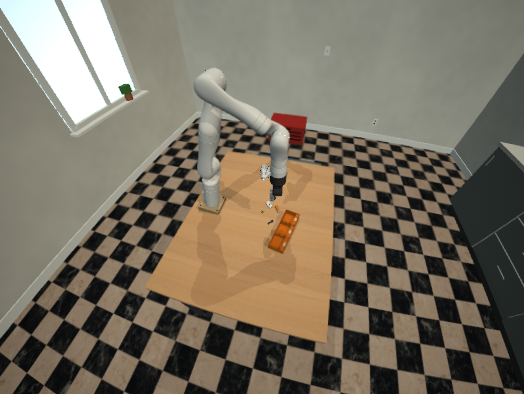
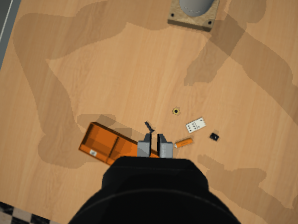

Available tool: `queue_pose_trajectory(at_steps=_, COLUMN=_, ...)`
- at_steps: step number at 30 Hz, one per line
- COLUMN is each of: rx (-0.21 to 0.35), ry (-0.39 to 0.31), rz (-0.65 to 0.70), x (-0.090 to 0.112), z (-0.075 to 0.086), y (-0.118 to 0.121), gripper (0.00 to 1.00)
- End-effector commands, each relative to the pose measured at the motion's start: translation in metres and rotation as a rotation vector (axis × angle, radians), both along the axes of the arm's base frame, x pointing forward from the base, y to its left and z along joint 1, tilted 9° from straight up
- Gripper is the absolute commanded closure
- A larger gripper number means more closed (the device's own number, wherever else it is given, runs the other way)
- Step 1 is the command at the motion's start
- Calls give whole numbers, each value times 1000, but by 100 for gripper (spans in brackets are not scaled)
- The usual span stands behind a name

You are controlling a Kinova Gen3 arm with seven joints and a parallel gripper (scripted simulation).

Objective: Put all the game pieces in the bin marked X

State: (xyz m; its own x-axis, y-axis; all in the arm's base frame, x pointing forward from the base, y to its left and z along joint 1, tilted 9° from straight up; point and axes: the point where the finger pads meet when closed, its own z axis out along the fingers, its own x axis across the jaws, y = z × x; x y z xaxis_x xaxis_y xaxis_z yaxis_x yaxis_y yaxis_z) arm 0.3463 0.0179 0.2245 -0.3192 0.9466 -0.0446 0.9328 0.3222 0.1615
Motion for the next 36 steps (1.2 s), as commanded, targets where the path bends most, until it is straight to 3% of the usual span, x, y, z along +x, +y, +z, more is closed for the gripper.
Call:
queue_pose_trajectory(at_steps=1, rx=-14, ry=6, rz=156, x=15, z=-19, y=-24, gripper=69)
queue_pose_trajectory(at_steps=5, rx=-27, ry=-1, rz=219, x=25, z=-27, y=-33, gripper=69)
queue_pose_trajectory(at_steps=6, rx=-40, ry=-1, rz=314, x=30, z=-31, y=-38, gripper=69)
queue_pose_trajectory(at_steps=20, rx=-152, ry=-12, rz=771, x=86, z=-91, y=-122, gripper=69)
queue_pose_trajectory(at_steps=22, rx=-152, ry=-12, rz=771, x=86, z=-91, y=-122, gripper=69)
queue_pose_trajectory(at_steps=23, rx=-169, ry=-8, rz=870, x=90, z=-96, y=-127, gripper=69)
queue_pose_trajectory(at_steps=25, rx=-183, ry=-6, rz=943, x=98, z=-104, y=-138, gripper=69)
queue_pose_trajectory(at_steps=36, rx=-261, ry=-1, rz=1434, x=98, z=-104, y=-138, gripper=69)
